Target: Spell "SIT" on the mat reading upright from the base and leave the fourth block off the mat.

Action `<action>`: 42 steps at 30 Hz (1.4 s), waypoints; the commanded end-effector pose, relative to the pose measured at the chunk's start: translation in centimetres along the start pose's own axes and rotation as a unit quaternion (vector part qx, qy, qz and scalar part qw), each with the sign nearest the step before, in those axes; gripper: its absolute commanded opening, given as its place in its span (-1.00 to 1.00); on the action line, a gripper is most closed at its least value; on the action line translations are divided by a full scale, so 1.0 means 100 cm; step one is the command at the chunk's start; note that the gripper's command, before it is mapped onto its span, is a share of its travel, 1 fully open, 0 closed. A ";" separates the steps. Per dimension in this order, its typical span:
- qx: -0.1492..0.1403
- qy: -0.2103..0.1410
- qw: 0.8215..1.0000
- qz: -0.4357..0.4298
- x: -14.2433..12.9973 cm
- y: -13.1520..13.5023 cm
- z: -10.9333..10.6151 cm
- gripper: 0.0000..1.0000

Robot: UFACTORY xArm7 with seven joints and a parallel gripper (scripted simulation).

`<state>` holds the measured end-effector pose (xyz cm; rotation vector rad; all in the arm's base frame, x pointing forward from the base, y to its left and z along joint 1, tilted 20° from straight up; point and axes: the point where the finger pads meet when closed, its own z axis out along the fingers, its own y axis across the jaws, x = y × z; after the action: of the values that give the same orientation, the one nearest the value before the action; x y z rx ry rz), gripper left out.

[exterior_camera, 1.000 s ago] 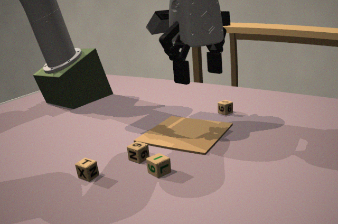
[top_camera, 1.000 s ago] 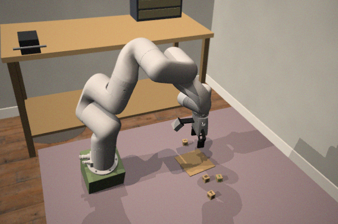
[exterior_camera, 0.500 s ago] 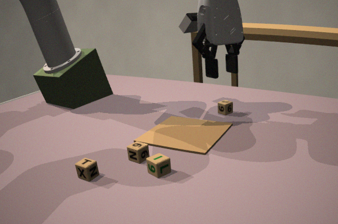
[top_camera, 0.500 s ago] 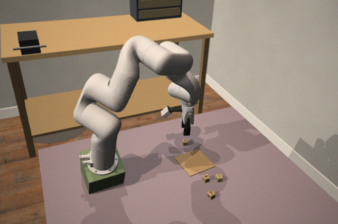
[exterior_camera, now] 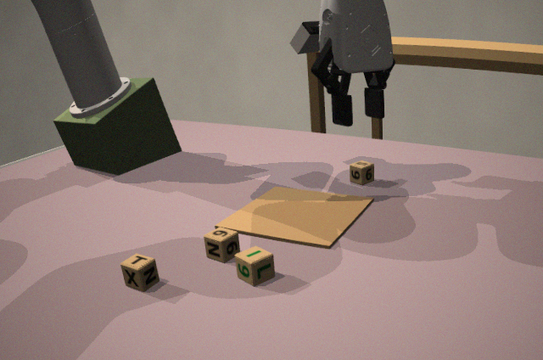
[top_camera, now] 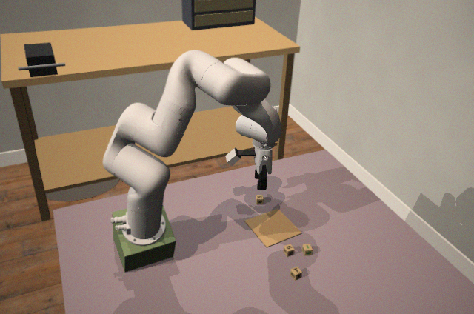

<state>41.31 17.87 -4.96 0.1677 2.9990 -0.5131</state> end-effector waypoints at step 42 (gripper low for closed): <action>-0.002 -0.001 1.000 0.000 -0.001 0.002 0.017 0.26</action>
<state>41.41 17.37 -6.40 0.1673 2.9994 -0.5136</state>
